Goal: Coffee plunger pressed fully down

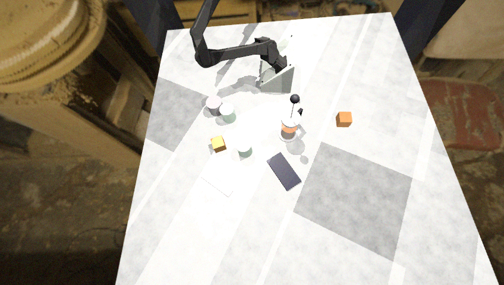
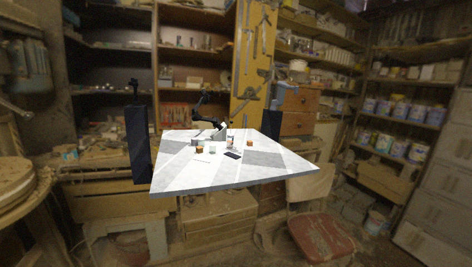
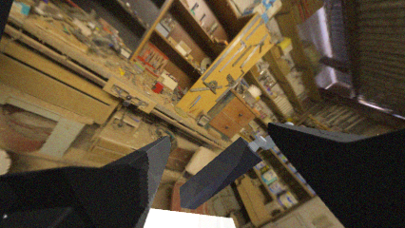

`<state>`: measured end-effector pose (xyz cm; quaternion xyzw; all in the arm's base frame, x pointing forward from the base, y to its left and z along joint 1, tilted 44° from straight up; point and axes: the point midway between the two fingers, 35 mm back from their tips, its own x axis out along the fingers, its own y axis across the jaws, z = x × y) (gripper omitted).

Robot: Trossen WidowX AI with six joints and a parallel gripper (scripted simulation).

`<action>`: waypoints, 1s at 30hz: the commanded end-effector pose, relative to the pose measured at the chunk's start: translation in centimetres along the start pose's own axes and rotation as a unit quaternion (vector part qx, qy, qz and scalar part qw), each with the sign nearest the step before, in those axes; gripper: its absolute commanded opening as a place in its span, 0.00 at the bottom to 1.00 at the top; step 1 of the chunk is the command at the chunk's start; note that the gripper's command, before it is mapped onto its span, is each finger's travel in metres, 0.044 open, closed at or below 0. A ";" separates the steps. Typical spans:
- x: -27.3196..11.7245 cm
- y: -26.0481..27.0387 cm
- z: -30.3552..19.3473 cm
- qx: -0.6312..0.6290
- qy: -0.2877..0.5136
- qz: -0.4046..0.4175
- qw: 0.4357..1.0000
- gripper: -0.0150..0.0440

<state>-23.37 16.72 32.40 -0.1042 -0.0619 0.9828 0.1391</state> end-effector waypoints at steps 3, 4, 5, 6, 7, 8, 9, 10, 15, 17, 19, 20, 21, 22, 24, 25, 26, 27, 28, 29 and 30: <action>-1.6 -8.2 -5.9 0.118 0.101 -0.182 0.971 1.00; -2.1 -9.4 -7.0 0.136 0.117 -0.213 0.960 1.00; -2.8 -10.6 -8.1 0.156 0.133 -0.244 0.948 1.00; -3.6 -11.7 -9.2 0.175 0.149 -0.274 0.934 1.00; -4.4 -12.7 -10.3 0.191 0.164 -0.304 0.919 1.00; -5.1 -13.1 -11.2 0.192 0.178 -0.315 0.912 1.00; -5.5 -13.5 -11.6 0.199 0.184 -0.328 0.905 1.00; -6.1 -14.1 -12.2 0.209 0.191 -0.344 0.895 1.00; -11.2 -17.3 -16.7 0.269 0.249 -0.468 0.804 1.00; -13.9 -18.2 -18.6 0.295 0.273 -0.521 0.753 1.00; -16.8 -18.8 -20.5 0.318 0.295 -0.571 0.697 1.00; -18.3 -18.9 -21.3 0.328 0.305 -0.595 0.667 1.00; -19.7 -18.9 -22.1 0.336 0.315 -0.618 0.637 1.00; -21.2 -18.9 -22.8 0.344 0.325 -0.640 0.606 1.00; -24.3 -18.5 -24.2 0.357 0.343 -0.681 0.540 1.00; -25.9 -18.2 -24.9 0.363 0.352 -0.700 0.504 1.00; -27.4 -17.8 -25.4 0.366 0.361 -0.718 0.468 1.00; -29.0 -17.3 -25.9 0.369 0.370 -0.735 0.432 1.00; -30.5 -16.8 -26.4 0.370 0.378 -0.751 0.396 1.00; -31.9 -16.1 -26.7 0.370 0.386 -0.765 0.359 1.00; -33.3 -15.4 -27.1 0.369 0.394 -0.777 0.323 1.00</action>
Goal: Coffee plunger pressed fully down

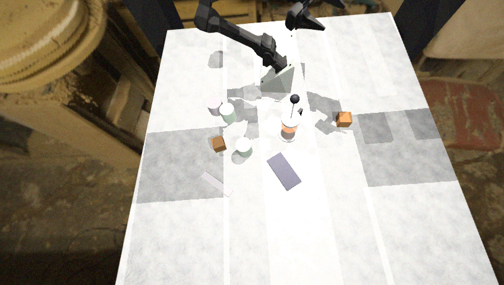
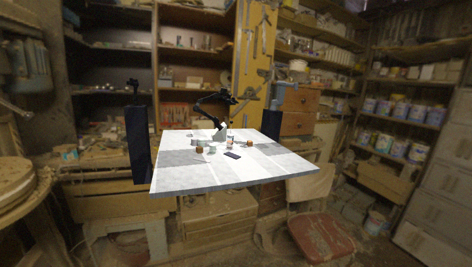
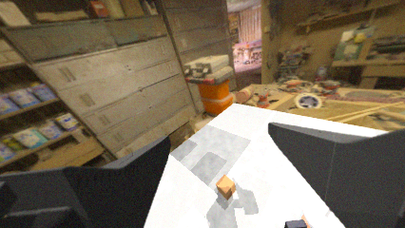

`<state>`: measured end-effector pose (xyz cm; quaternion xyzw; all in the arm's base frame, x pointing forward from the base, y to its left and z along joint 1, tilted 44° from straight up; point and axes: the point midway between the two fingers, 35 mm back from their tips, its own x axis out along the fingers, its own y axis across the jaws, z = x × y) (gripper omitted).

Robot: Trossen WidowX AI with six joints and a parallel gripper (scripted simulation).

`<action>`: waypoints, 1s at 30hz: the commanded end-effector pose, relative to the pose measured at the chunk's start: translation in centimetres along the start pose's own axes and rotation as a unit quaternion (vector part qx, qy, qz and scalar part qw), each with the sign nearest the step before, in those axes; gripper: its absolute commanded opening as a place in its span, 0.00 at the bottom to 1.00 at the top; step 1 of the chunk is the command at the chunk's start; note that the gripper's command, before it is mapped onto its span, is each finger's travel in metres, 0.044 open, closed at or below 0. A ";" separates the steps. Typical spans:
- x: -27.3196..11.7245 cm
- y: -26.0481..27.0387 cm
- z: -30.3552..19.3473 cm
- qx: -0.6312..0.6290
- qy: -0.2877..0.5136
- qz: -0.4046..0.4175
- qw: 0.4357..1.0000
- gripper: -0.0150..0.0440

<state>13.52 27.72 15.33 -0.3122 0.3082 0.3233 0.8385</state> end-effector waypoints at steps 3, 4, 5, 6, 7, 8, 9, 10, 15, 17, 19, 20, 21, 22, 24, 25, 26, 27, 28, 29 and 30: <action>2.8 -9.2 -2.9 0.076 0.074 -0.226 0.968 1.00; 2.9 -10.5 -3.4 0.084 0.084 -0.260 0.958 1.00; 2.9 -11.8 -4.0 0.091 0.093 -0.293 0.947 1.00; 2.9 -13.0 -4.5 0.096 0.101 -0.326 0.935 1.00; 2.8 -13.9 -4.9 0.099 0.107 -0.352 0.925 1.00; 2.8 -14.5 -5.1 0.101 0.111 -0.368 0.918 1.00; 2.7 -14.6 -5.2 0.101 0.112 -0.373 0.915 1.00; 2.8 -14.6 -5.4 0.101 0.112 -0.373 0.916 1.00; 3.5 -14.9 -7.9 0.101 0.112 -0.370 0.917 1.00; 3.8 -15.0 -9.7 0.100 0.112 -0.368 0.918 1.00; 4.0 -14.8 -10.9 0.097 0.113 -0.364 0.920 1.00; 4.0 -14.8 -11.1 0.097 0.113 -0.364 0.920 1.00; 4.0 -14.8 -11.1 0.097 0.113 -0.364 0.919 1.00; 4.0 -14.8 -11.0 0.098 0.113 -0.364 0.919 1.00; 4.0 -14.9 -11.0 0.098 0.113 -0.365 0.919 1.00; 4.1 -14.9 -11.0 0.098 0.113 -0.364 0.919 1.00; 4.1 -14.9 -11.0 0.098 0.113 -0.364 0.919 1.00; 4.2 -15.0 -11.0 0.098 0.113 -0.364 0.919 1.00; 4.3 -15.1 -11.1 0.098 0.113 -0.364 0.919 1.00; 4.4 -15.1 -11.1 0.098 0.113 -0.364 0.919 1.00; 4.6 -15.2 -11.2 0.099 0.113 -0.364 0.919 1.00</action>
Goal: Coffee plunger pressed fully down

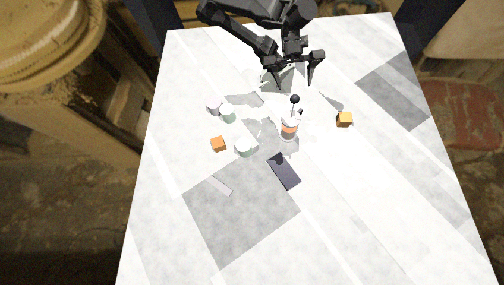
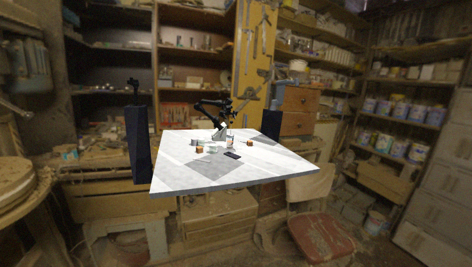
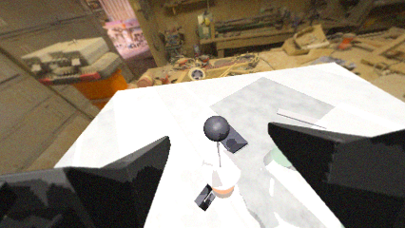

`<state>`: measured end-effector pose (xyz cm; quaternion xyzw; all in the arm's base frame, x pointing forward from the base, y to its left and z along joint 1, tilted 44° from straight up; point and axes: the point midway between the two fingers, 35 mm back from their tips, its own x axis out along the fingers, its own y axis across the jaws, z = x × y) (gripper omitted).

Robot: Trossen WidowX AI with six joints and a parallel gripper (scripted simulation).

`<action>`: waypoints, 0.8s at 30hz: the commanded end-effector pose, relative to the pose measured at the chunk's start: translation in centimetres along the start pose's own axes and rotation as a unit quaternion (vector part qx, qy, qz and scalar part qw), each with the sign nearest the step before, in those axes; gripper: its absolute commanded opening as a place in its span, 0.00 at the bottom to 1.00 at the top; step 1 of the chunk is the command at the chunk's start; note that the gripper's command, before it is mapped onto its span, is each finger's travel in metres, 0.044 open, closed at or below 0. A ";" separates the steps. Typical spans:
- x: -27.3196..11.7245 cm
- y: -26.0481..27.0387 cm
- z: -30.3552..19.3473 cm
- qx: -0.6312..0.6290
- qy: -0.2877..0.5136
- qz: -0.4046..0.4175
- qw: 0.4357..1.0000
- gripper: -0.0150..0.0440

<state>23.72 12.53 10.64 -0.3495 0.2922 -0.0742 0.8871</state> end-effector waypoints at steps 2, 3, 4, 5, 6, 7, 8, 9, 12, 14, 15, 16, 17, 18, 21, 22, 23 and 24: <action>0.9 0.1 -0.4 -0.004 0.005 0.001 1.000 1.00; 1.0 0.1 -0.4 -0.004 0.005 0.001 1.000 1.00; 1.2 0.1 -0.4 -0.004 0.005 0.001 1.000 1.00; 1.3 0.1 -0.4 -0.004 0.005 0.001 1.000 1.00; 1.5 0.1 -0.4 -0.004 0.005 0.001 1.000 1.00; 1.7 0.1 -0.4 -0.004 0.005 0.001 1.000 1.00; 1.8 0.1 -0.4 -0.004 0.005 0.001 1.000 1.00; 2.0 0.1 -0.4 -0.004 0.005 0.001 1.000 1.00; 2.4 0.1 -0.4 -0.004 0.005 0.001 1.000 1.00; 2.7 0.1 -0.4 -0.004 0.004 0.001 1.000 1.00; 2.9 0.0 -0.4 -0.004 0.004 0.000 1.000 1.00; 3.1 0.0 -0.4 -0.004 0.004 0.000 1.000 1.00; 3.2 0.0 -0.4 -0.004 0.004 0.000 1.000 1.00; 3.4 0.0 -0.4 -0.004 0.003 0.000 1.000 1.00; 3.8 -0.1 -0.4 -0.004 0.002 -0.001 1.000 1.00; 3.9 -0.1 -0.4 -0.004 0.002 -0.001 1.000 1.00; 3.9 -0.1 -0.4 -0.004 0.002 -0.001 1.000 1.00; 3.9 -0.1 -0.4 -0.004 0.002 -0.001 1.000 0.96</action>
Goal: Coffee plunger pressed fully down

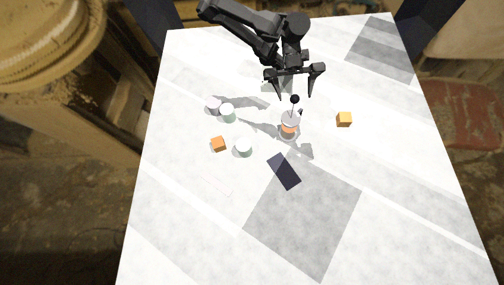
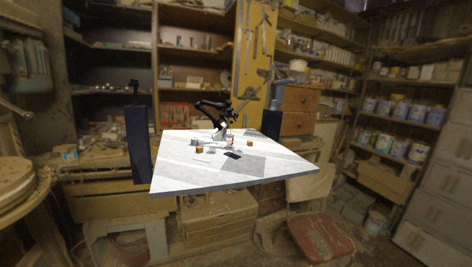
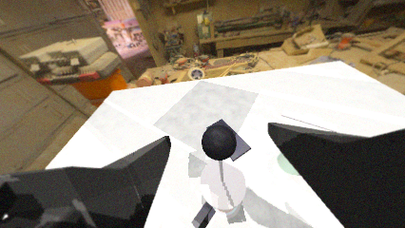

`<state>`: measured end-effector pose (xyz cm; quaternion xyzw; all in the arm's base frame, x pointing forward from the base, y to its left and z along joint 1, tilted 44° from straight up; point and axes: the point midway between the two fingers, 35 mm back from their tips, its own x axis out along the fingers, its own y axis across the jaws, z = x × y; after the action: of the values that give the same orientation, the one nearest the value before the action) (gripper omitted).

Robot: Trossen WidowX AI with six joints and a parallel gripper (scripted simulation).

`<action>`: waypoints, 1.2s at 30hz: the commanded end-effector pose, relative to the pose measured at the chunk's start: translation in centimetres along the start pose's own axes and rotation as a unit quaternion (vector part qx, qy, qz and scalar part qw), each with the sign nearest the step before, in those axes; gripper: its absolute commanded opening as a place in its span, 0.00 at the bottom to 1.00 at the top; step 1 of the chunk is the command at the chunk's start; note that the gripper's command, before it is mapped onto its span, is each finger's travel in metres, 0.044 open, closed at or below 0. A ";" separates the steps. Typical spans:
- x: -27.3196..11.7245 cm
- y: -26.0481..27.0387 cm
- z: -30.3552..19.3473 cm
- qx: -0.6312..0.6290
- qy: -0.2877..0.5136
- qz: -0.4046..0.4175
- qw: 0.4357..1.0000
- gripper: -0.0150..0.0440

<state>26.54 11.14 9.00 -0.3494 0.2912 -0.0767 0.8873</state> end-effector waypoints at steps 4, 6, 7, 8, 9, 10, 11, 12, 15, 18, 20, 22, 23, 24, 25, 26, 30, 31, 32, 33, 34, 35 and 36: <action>0.4 0.0 -0.3 -0.005 0.002 0.001 1.000 0.78; 0.4 0.0 -0.3 -0.005 0.002 0.001 1.000 0.69; 0.4 0.0 -0.3 -0.005 0.002 0.001 1.000 0.64; 0.4 0.0 -0.3 -0.005 0.002 0.001 1.000 0.60; 0.4 0.0 -0.3 -0.005 0.002 0.001 1.000 0.56; 0.4 0.0 -0.3 -0.005 0.002 0.001 1.000 0.51; 0.4 0.0 -0.3 -0.005 0.002 0.001 1.000 0.47; 0.4 0.0 -0.3 -0.005 0.002 0.001 1.000 0.47; 0.4 0.0 -0.3 -0.005 0.002 0.001 1.000 0.47; 0.4 0.0 -0.3 -0.005 0.002 0.001 1.000 0.47; 0.4 0.0 -0.3 -0.005 0.002 0.001 1.000 0.47; 0.4 0.0 -0.3 -0.005 0.002 0.001 1.000 0.47; 0.4 0.0 -0.3 -0.005 0.002 0.001 1.000 0.47; 0.5 0.0 -0.4 -0.005 0.002 0.001 1.000 0.47; 0.5 0.1 -0.5 -0.005 0.002 0.001 1.000 0.47; 0.6 0.1 -0.5 -0.005 0.003 0.001 1.000 0.47; 1.1 0.3 -1.0 -0.005 0.003 0.002 1.000 0.47; 1.2 0.3 -1.1 -0.005 0.004 0.002 1.000 0.47; 1.3 0.3 -1.2 -0.005 0.004 0.002 1.000 0.47; 1.4 0.4 -1.3 -0.004 0.004 0.002 1.000 0.47; 1.5 0.4 -1.5 -0.004 0.004 0.002 1.000 0.47; 1.7 0.4 -1.6 -0.004 0.004 0.002 1.000 0.47; 1.8 0.5 -1.7 -0.004 0.005 0.003 1.000 0.47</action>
<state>27.18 10.76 8.31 -0.3490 0.2816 -0.0767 0.8905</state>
